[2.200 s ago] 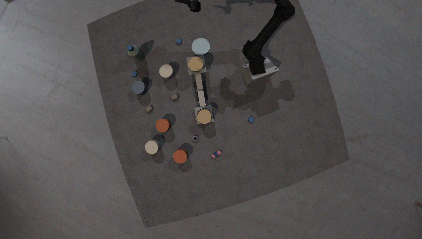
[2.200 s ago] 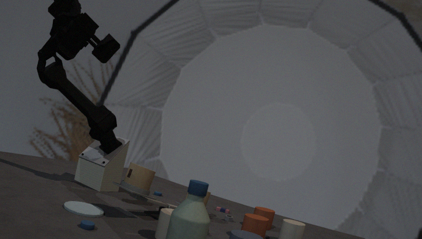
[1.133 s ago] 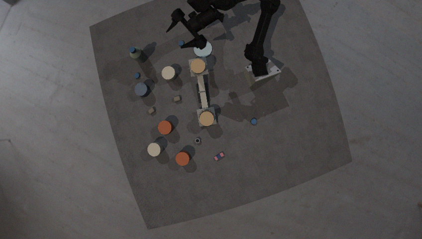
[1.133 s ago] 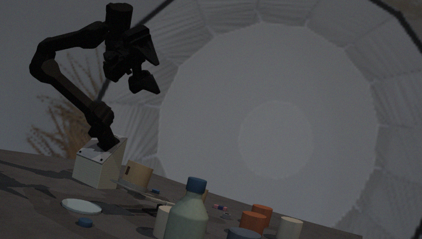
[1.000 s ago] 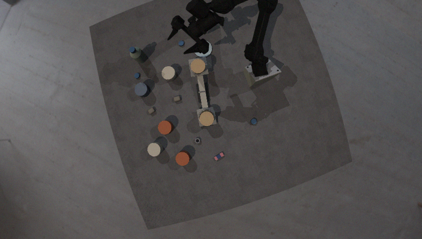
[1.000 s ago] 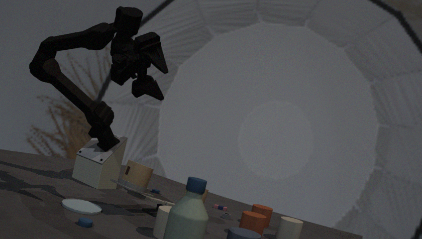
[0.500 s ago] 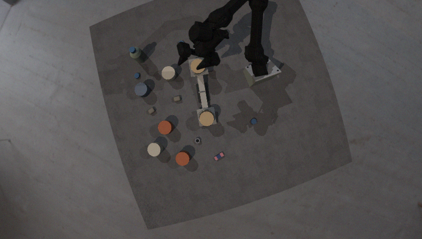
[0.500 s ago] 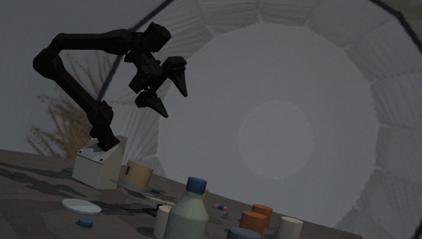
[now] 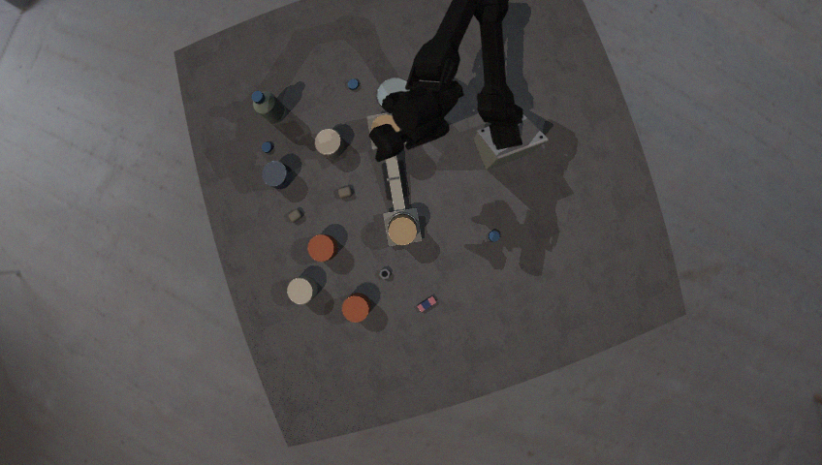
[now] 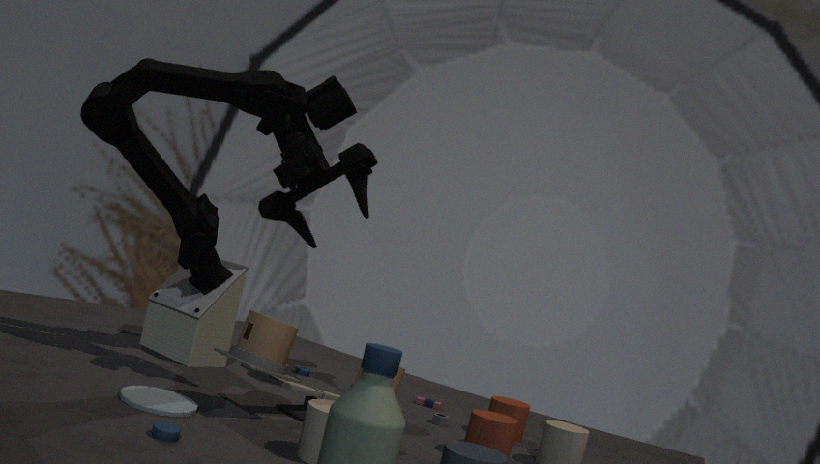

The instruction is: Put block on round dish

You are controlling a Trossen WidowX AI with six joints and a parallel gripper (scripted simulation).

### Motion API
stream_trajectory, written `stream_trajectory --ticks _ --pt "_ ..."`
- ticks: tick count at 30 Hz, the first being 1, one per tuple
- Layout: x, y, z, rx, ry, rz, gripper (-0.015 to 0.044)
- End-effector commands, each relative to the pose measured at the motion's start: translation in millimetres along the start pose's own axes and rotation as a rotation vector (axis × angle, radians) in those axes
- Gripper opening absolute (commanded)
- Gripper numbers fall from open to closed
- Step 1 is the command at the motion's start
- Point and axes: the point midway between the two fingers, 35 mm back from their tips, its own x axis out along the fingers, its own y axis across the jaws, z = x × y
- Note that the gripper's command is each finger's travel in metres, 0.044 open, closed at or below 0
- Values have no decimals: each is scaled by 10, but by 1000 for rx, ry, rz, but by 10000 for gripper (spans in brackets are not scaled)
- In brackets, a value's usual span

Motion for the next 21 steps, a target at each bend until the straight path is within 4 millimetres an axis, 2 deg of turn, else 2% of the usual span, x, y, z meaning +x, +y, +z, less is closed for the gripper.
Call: stream_trajectory --ticks 1,11,21 --pt "27 -138 -163 -159 -25 -43 440" --pt "27 -382 -416 -478 -84 -107 440" --pt "-4 -600 -570 -801 -168 -151 440"
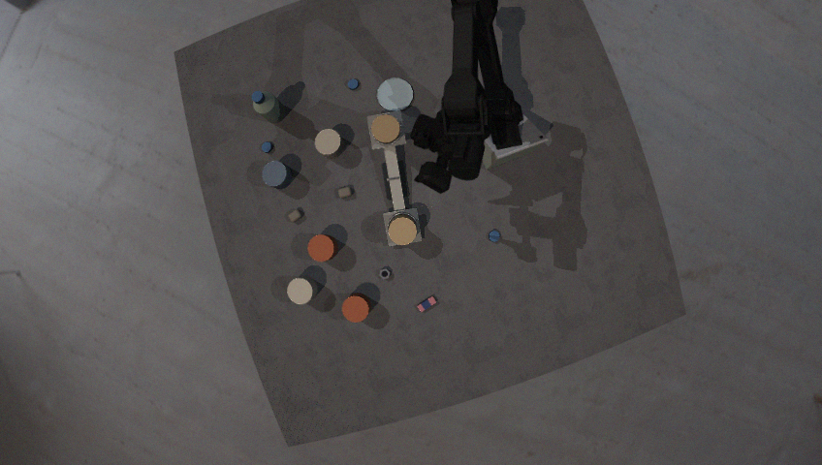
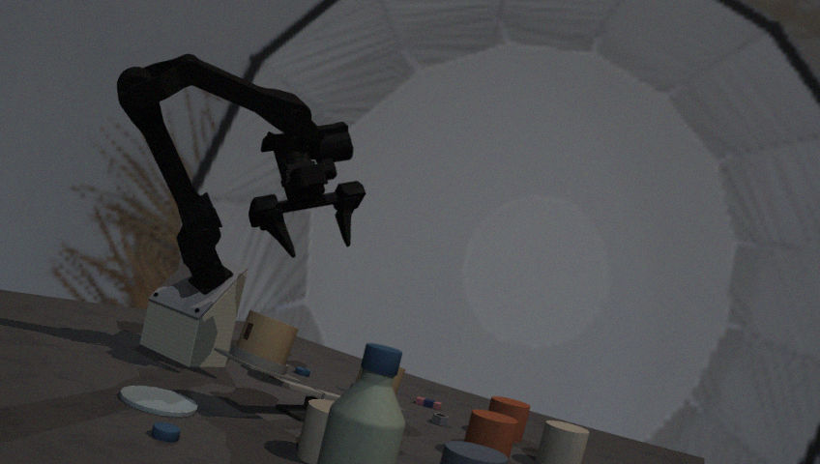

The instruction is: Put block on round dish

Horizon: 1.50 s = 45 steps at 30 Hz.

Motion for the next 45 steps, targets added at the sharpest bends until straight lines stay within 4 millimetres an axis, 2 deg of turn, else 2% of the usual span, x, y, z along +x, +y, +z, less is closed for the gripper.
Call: stream_trajectory --ticks 1,14,25,34,45 --pt "-9 -59 -113 -164 -51 -29 440" --pt "-84 -172 -298 -571 -206 -90 440" --pt "-87 -173 -304 -596 -213 -95 440" --pt "35 35 -327 -835 -81 -176 440" --pt "284 318 -361 -1149 124 -218 440"
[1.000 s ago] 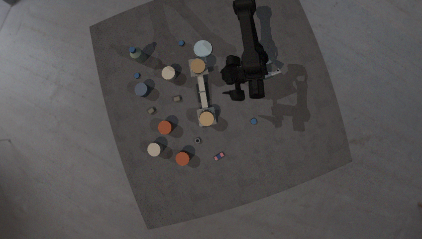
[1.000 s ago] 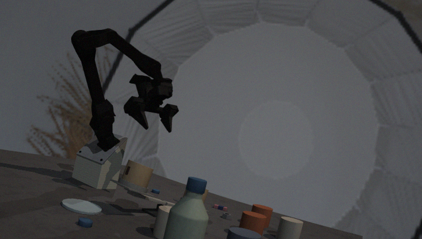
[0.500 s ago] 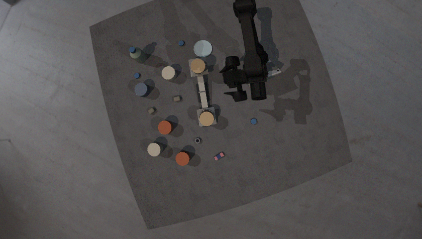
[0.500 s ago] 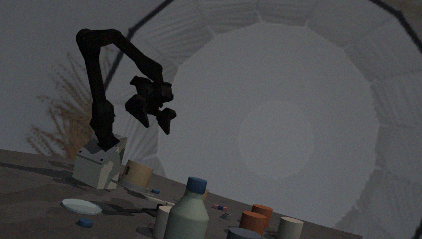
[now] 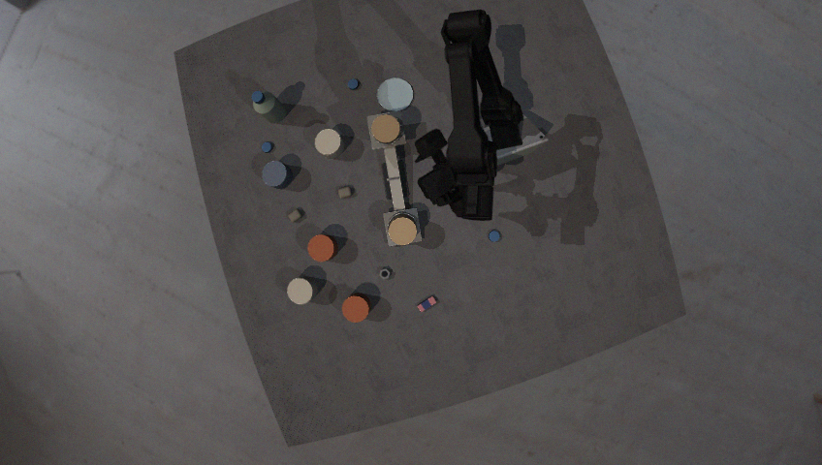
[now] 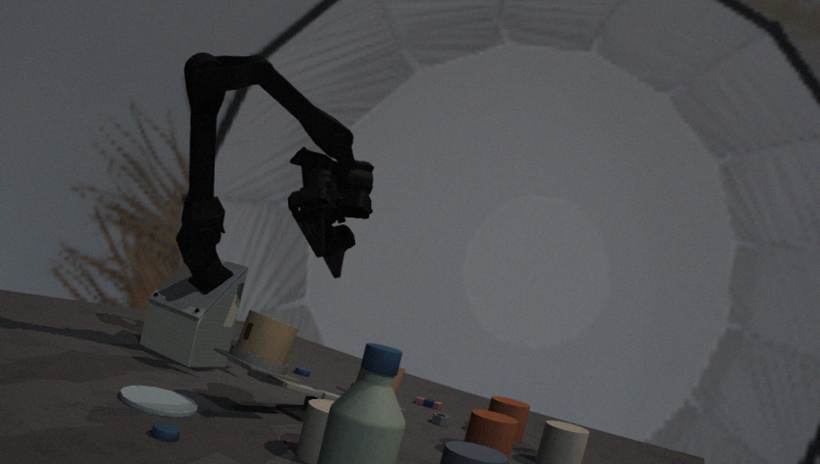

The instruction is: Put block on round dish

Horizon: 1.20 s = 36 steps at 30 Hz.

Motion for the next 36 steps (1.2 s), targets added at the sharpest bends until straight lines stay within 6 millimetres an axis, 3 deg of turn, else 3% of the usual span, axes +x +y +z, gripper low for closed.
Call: stream_trajectory --ticks 1,19,33,36 --pt "91 97 122 -139 67 36 440" --pt "634 460 529 -674 238 257 440" --pt "1218 740 753 -1054 250 502 440" --pt "1247 753 761 -1070 248 514 440"
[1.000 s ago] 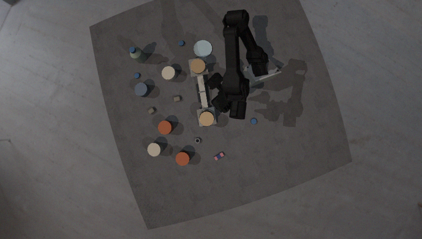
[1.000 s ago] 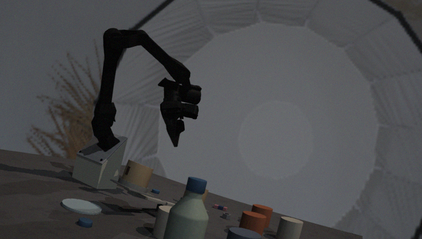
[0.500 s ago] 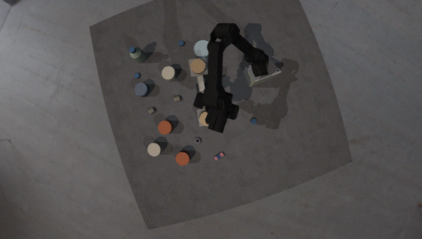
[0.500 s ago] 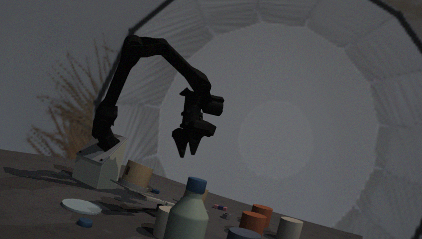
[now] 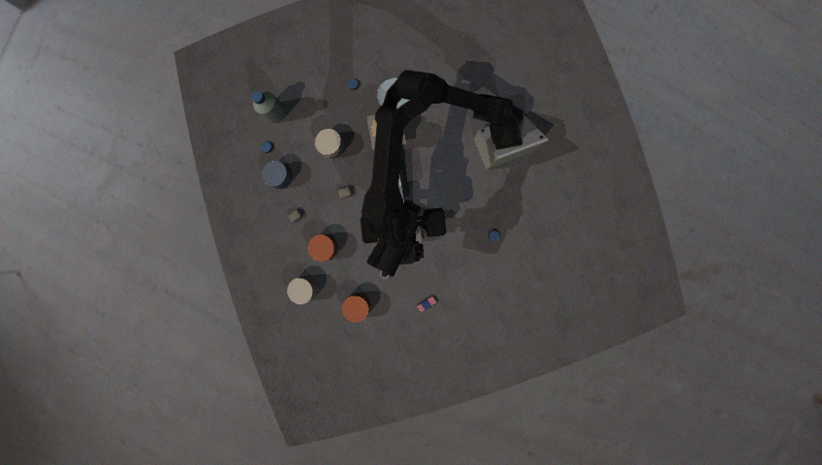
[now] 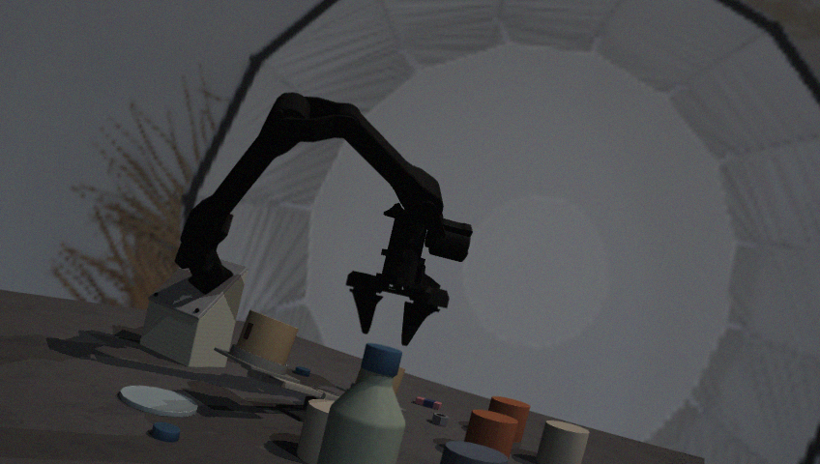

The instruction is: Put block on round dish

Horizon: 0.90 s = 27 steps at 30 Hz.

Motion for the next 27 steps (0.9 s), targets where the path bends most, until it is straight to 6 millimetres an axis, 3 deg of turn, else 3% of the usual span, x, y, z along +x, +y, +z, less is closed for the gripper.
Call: stream_trajectory --ticks 1,27 --pt "62 -48 60 -59 -14 25 440" --pt "419 -49 71 -59 -14 25 440"
